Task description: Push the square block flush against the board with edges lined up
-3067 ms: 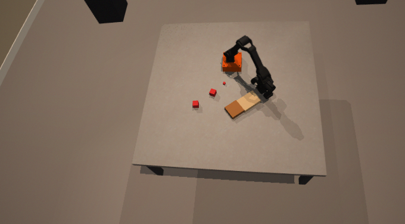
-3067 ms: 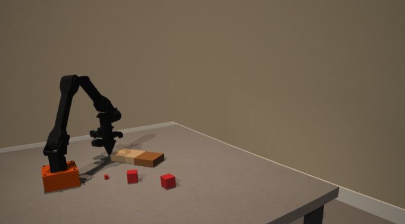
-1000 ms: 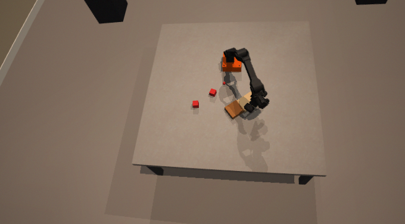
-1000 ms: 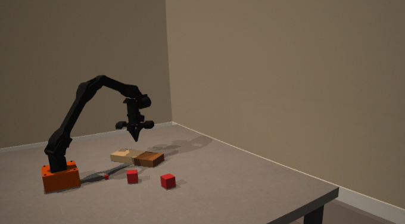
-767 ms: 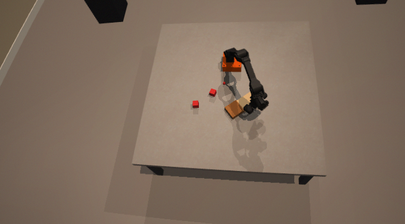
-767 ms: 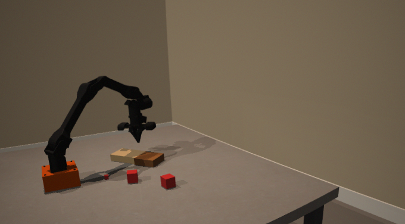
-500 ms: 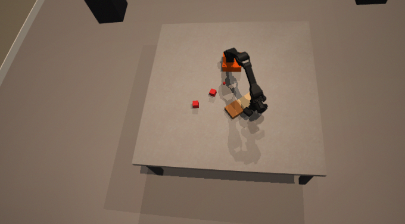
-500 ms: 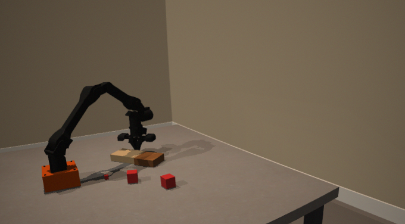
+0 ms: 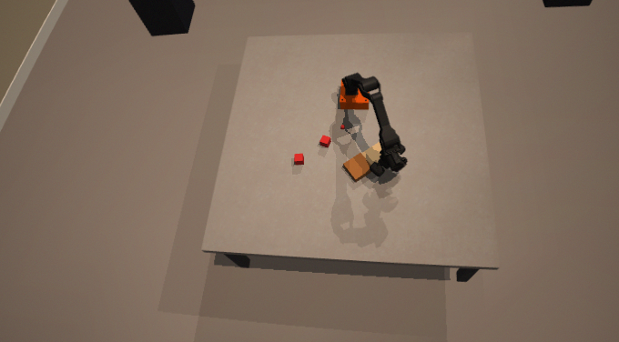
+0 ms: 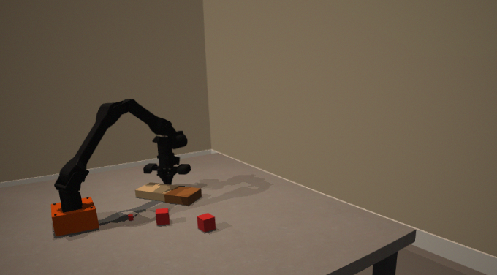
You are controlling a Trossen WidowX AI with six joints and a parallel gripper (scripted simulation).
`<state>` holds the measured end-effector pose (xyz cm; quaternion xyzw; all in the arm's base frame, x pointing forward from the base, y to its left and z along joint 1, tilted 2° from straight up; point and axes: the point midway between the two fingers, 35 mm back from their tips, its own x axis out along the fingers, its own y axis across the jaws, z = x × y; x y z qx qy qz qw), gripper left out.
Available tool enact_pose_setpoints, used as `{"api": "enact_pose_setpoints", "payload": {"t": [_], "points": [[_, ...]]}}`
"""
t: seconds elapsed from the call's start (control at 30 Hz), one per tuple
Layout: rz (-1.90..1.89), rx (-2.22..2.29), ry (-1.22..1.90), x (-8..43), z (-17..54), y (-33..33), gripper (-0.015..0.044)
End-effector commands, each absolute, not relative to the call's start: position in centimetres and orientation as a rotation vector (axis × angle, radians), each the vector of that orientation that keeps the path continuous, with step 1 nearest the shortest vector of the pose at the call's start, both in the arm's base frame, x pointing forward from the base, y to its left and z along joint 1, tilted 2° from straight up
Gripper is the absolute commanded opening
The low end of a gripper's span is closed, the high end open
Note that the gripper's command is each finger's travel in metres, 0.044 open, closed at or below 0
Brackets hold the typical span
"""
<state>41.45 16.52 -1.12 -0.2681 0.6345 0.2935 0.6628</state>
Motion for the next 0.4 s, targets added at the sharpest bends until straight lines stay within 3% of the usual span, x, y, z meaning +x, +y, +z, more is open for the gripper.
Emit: {"api": "enact_pose_setpoints", "payload": {"t": [0.0,0.37], "points": [[0.664,-0.611,1.435,41.06,-1.06,16.01,0.0],[0.664,-0.611,1.435,41.24,-1.03,16.14,0.0]]}}
